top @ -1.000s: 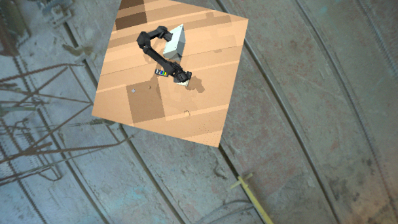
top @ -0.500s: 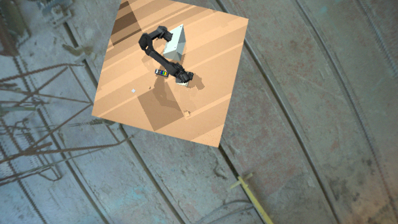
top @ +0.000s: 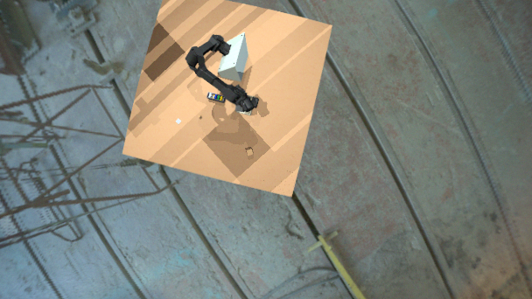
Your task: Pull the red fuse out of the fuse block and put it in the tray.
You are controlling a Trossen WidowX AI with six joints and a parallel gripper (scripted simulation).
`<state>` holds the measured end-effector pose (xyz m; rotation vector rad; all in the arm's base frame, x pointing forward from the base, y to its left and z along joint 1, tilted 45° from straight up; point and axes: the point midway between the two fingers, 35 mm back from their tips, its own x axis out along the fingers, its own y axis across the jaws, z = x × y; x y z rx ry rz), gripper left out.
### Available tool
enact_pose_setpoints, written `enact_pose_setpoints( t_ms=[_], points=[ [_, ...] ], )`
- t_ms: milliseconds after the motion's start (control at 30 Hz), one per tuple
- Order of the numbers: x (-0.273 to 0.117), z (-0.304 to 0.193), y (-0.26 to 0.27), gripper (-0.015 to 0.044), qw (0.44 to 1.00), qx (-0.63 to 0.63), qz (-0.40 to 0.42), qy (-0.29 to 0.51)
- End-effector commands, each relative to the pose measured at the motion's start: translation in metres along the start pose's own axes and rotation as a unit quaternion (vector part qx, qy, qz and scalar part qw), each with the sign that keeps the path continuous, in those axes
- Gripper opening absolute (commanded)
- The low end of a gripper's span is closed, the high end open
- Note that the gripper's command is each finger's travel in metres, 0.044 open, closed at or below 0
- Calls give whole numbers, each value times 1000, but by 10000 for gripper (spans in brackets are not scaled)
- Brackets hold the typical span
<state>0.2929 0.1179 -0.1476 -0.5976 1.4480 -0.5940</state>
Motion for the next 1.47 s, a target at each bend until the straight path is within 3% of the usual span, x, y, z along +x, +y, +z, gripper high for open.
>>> enact_pose_setpoints(
  t_ms=[0, 367, 500, 1433],
  points=[
    [-1, 0, 0, 53, 1000, 0, 0, 0],
    [-4, 0, 0, 330, 1000, 0, 0, -1],
    [-38, 0, 0, 330, 1000, -3, -1, -2],
    [-37, 0, 0, 330, 1000, -4, -3, -4]
  ],
)
